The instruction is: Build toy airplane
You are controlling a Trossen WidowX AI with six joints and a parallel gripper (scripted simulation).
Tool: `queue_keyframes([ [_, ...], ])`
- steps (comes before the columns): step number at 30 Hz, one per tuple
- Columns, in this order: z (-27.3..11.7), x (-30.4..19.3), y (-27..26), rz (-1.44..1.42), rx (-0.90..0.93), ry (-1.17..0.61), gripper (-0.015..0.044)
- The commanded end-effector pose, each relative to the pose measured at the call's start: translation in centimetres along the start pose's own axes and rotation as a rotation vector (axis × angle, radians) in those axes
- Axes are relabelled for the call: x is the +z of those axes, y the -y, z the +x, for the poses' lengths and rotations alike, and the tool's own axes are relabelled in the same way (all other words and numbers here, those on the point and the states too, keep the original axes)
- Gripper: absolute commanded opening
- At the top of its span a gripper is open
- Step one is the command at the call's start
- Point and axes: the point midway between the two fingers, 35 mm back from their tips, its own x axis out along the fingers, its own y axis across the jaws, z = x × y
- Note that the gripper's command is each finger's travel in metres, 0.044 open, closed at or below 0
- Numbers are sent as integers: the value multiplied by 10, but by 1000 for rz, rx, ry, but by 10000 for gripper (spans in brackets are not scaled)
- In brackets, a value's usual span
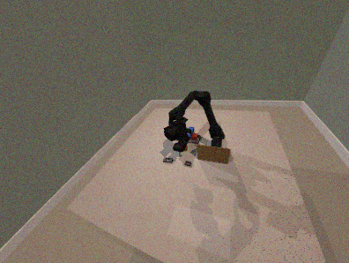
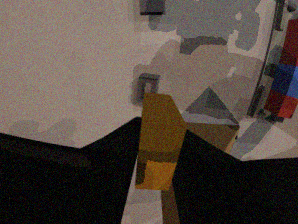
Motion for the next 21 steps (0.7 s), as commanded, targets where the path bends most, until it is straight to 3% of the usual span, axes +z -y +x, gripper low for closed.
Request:
queue_keyframes([
  [1, -1, 9, 6, -5, 9, 3, 0],
  [21, 1, 51, 42, -11, 43, 5, 0],
])
